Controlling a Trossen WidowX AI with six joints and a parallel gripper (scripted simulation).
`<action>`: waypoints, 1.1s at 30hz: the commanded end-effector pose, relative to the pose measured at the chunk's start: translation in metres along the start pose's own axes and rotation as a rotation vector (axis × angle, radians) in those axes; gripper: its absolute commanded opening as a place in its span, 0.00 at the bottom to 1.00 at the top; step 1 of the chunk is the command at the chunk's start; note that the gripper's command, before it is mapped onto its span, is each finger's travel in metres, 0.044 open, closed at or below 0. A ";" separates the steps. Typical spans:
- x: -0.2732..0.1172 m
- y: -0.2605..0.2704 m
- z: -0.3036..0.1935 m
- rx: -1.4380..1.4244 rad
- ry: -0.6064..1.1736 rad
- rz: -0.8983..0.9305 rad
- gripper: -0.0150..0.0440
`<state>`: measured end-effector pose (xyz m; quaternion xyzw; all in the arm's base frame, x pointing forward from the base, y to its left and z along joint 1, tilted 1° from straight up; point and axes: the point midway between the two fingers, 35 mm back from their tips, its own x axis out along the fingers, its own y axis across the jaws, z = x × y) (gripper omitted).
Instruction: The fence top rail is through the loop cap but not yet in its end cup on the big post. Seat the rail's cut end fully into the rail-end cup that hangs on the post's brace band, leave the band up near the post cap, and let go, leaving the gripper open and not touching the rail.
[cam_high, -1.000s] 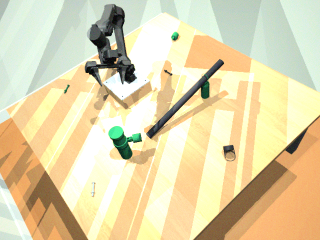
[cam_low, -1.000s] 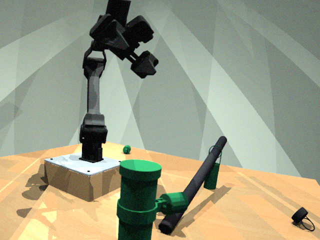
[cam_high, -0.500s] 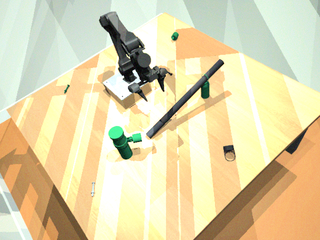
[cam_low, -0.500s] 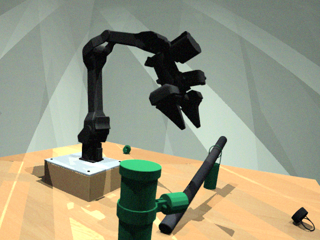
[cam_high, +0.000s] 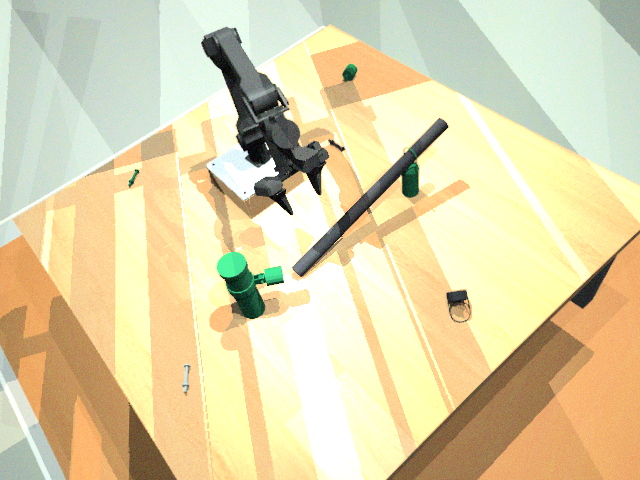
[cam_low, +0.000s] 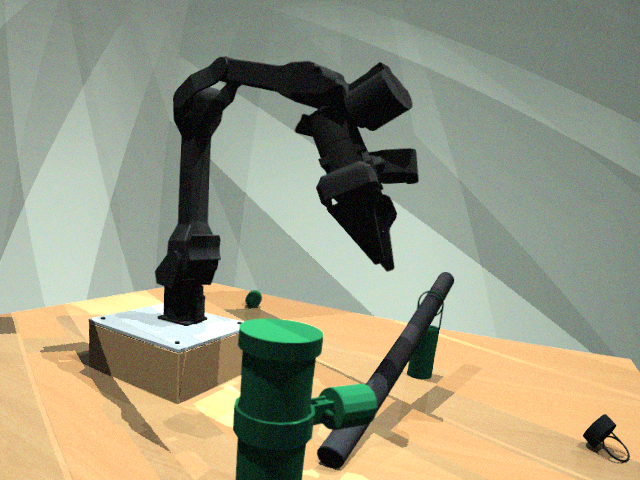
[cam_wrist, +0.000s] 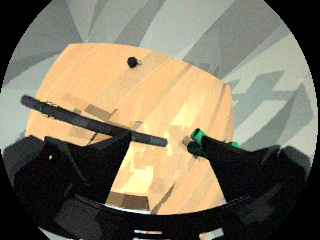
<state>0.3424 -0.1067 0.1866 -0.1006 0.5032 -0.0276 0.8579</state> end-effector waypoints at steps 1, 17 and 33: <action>0.023 -0.053 -0.006 -0.446 0.055 -0.052 1.00; 0.040 -0.113 -0.024 -0.929 0.134 -0.079 1.00; 0.058 -0.110 -0.032 -0.929 0.134 -0.079 1.00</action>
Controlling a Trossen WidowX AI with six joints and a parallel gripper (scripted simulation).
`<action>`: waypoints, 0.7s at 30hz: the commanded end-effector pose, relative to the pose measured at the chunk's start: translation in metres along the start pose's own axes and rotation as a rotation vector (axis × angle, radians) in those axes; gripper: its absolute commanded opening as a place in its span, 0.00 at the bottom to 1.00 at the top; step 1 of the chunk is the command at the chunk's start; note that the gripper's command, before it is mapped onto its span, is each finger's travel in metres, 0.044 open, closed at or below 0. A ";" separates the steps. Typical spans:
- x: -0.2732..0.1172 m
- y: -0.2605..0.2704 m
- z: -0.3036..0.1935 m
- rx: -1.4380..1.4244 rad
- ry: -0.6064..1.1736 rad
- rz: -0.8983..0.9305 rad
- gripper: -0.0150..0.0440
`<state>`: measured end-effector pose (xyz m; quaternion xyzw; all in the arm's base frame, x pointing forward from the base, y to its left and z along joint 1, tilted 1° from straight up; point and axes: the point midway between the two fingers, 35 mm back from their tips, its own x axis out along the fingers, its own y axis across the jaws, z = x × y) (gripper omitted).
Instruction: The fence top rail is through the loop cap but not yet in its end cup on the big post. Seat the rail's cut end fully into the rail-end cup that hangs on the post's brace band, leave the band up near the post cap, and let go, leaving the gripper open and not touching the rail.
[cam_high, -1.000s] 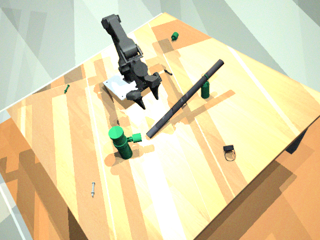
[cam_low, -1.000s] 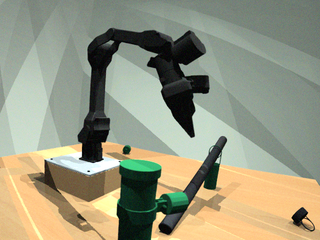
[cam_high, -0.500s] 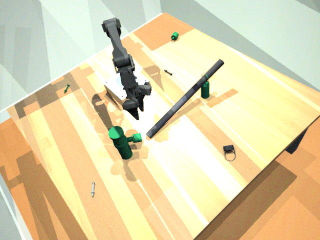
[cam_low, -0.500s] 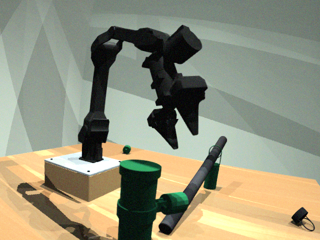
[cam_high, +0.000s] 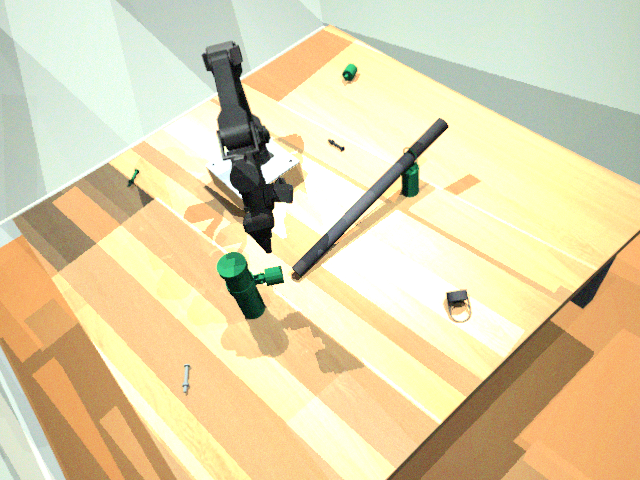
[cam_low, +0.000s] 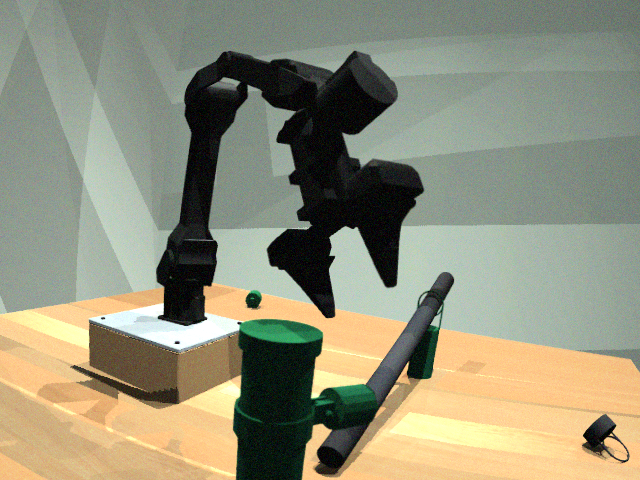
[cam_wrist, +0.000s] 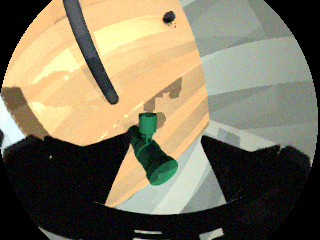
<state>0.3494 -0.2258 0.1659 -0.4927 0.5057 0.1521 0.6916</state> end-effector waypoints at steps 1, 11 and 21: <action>0.026 0.016 -0.002 -0.010 0.005 0.023 1.00; 0.052 0.033 -0.002 -0.010 0.005 0.023 1.00; 0.065 0.032 -0.002 -0.010 0.005 0.023 1.00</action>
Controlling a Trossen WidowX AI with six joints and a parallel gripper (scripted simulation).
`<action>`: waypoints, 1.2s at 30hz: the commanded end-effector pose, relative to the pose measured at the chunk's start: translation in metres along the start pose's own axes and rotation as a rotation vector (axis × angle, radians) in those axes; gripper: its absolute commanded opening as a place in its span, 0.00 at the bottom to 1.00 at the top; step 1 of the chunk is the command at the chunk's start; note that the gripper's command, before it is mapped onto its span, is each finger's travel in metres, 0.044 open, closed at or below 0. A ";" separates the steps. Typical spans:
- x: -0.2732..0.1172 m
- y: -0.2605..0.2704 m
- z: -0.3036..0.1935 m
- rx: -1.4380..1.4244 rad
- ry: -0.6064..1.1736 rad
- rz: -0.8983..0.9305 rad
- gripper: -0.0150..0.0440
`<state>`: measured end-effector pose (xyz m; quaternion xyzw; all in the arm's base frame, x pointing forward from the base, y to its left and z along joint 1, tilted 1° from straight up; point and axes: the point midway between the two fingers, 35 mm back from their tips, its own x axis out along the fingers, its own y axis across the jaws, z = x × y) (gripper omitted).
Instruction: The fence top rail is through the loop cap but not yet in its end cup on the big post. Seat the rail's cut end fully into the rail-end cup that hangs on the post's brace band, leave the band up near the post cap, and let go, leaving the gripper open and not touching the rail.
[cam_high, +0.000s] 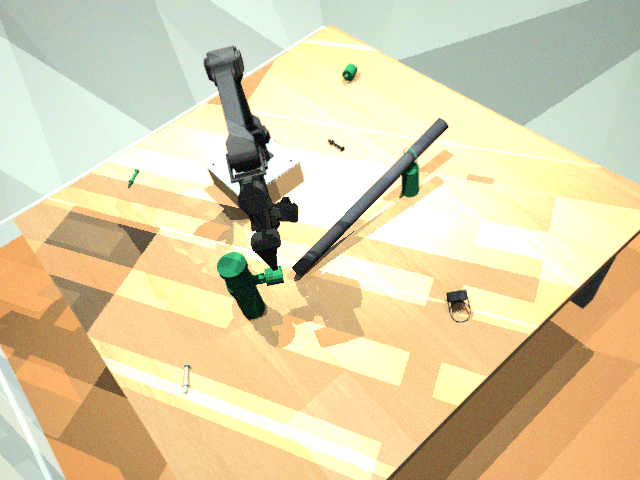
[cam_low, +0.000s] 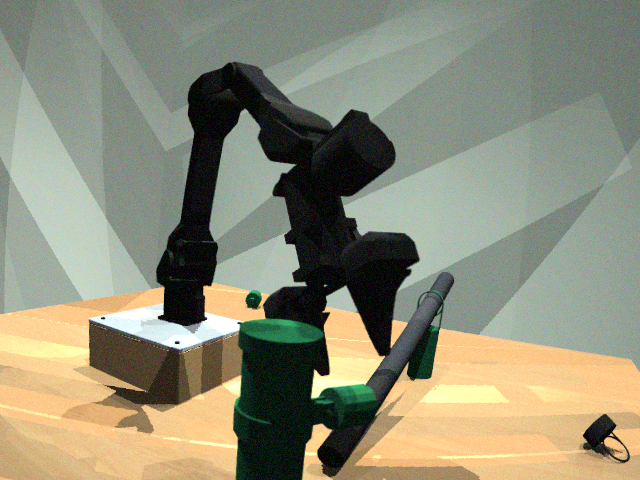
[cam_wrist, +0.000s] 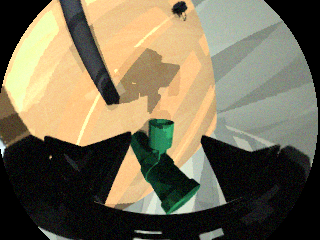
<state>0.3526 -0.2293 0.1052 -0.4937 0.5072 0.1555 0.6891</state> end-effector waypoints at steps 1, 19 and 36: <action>0.013 0.004 -0.001 -0.003 0.003 0.017 1.00; 0.042 0.004 -0.001 -0.003 0.003 0.016 1.00; 0.067 0.006 -0.001 -0.003 0.003 0.015 1.00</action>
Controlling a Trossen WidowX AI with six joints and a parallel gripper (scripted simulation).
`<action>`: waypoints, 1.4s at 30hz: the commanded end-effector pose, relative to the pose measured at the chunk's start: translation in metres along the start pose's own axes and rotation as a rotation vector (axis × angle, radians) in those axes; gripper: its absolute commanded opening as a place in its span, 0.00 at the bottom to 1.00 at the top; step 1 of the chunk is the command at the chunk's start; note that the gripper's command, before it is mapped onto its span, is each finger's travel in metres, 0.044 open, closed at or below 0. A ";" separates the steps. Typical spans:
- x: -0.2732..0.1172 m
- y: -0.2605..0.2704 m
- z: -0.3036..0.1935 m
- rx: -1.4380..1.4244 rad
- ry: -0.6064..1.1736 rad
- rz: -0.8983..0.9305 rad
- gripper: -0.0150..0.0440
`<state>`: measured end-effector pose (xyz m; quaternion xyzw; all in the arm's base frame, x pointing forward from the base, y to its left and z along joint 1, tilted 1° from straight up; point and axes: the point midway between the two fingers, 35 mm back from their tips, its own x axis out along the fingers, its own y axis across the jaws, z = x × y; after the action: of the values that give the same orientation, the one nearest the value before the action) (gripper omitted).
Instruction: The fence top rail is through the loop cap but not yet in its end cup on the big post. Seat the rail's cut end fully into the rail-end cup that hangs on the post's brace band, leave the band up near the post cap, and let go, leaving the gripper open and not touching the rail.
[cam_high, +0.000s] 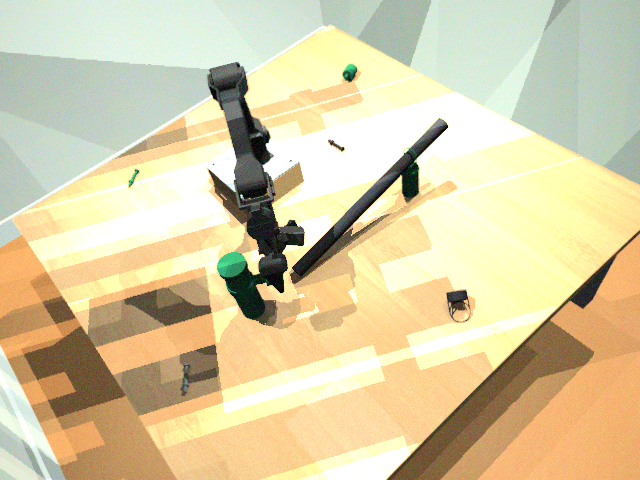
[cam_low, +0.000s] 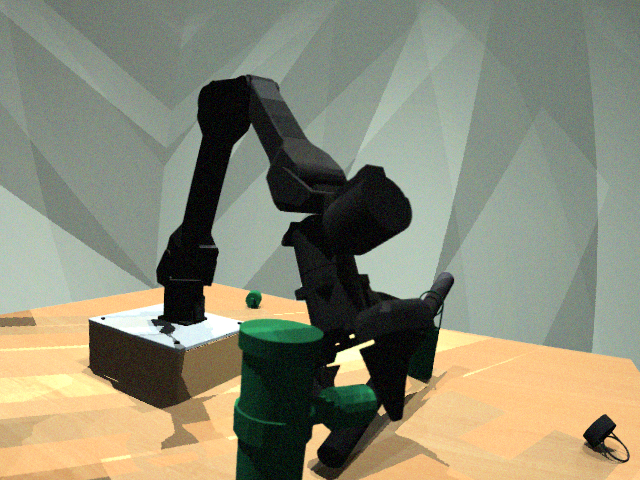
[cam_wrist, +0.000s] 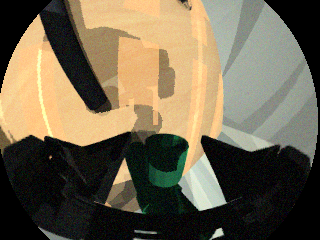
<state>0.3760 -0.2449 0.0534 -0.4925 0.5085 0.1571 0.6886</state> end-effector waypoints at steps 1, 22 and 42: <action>0.008 0.003 0.000 -0.003 0.003 0.010 1.00; 0.008 0.003 0.000 -0.003 0.003 0.010 0.39; 0.002 0.014 -0.001 -0.123 -0.066 0.012 0.25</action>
<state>0.3694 -0.2417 0.0436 -0.5193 0.4831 0.2003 0.6759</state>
